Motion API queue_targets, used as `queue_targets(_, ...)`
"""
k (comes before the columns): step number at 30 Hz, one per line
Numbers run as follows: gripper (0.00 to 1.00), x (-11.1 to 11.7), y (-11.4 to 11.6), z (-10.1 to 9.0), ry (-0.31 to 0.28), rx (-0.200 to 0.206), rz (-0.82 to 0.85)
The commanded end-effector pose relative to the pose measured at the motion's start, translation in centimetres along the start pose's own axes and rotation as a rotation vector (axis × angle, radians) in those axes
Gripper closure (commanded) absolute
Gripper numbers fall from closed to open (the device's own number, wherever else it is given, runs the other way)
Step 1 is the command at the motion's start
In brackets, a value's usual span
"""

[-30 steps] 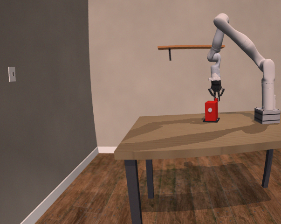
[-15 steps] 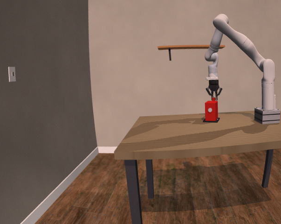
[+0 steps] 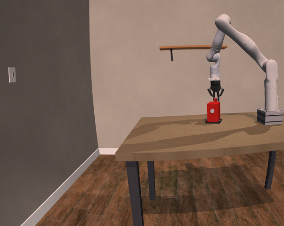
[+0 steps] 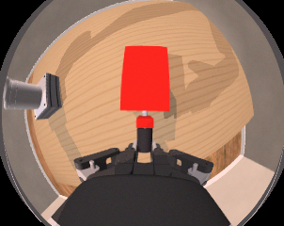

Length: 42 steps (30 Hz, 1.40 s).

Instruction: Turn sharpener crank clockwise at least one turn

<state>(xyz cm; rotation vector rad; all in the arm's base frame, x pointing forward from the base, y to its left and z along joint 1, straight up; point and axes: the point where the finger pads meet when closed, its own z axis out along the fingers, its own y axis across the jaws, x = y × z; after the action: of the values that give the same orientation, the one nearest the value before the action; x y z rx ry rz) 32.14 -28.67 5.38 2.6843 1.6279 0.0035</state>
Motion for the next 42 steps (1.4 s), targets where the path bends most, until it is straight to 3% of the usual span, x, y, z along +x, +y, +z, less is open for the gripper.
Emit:
queue_targets(1, 1.00, -0.01, 0.06, -0.03, 0.000, -0.002, 0.000)
queue_targets(23, 1.00, -0.01, 0.06, -0.03, 0.000, -0.002, 0.000)
queue_targets(24, 0.47, -0.01, 0.06, -0.03, 0.000, -0.002, 0.000)
queue_targets(42, 0.47, -0.01, 0.06, -0.03, 0.000, -0.002, 0.000)
